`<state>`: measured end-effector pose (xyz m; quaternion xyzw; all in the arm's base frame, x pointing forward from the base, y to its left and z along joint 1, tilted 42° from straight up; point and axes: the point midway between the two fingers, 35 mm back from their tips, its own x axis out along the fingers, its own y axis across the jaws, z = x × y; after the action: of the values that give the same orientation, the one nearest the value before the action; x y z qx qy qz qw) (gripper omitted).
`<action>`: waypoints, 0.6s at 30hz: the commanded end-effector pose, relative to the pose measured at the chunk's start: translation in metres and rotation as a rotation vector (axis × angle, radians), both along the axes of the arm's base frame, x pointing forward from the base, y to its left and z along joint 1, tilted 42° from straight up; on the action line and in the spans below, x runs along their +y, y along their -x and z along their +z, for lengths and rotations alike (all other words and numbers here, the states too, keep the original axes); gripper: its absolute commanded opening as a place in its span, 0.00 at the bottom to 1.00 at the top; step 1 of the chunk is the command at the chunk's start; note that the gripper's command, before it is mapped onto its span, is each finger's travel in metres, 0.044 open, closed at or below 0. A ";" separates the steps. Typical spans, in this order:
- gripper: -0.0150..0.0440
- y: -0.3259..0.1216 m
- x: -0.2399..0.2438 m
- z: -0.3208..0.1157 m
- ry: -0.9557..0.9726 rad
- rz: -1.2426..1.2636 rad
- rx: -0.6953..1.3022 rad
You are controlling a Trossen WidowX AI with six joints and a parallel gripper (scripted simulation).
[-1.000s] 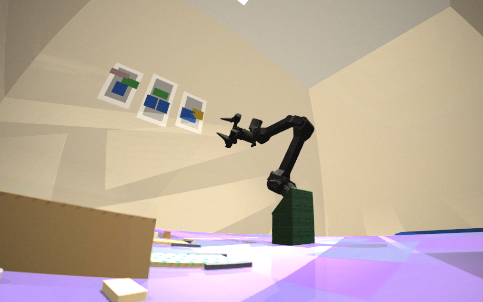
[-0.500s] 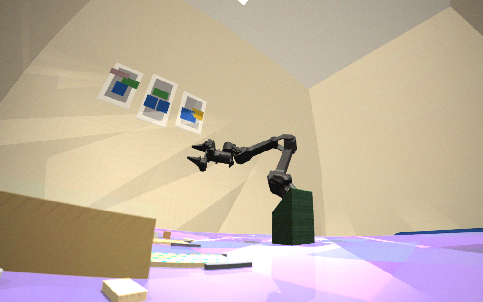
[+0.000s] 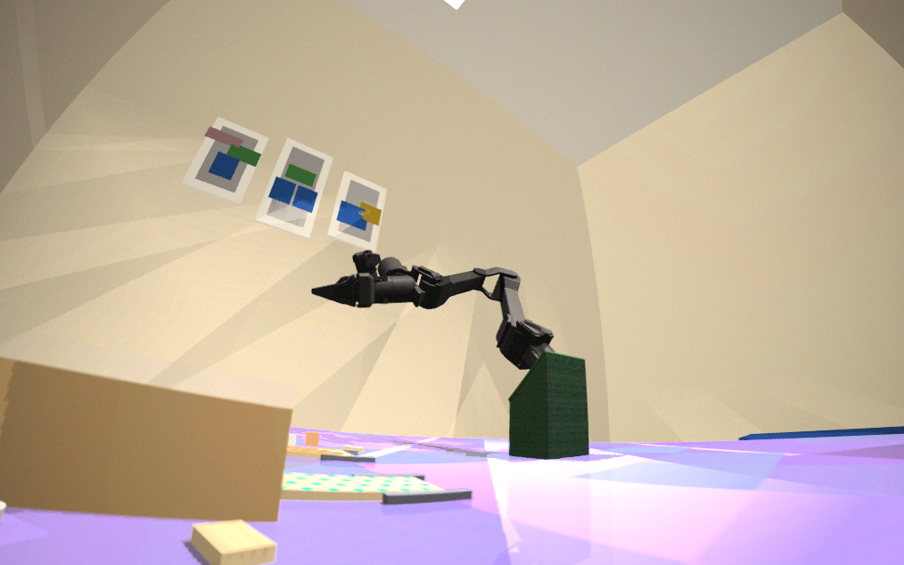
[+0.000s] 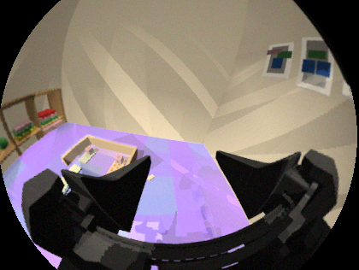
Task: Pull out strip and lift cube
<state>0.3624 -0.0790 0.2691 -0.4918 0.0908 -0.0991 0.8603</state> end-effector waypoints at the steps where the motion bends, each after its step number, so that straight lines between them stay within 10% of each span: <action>1: 0.93 -0.013 0.041 -0.061 -0.169 -0.005 0.108; 18: 0.93 0.048 0.164 -0.234 -0.315 -0.124 0.370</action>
<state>0.3226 0.0810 0.0418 -0.3589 0.2911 -0.0325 0.8862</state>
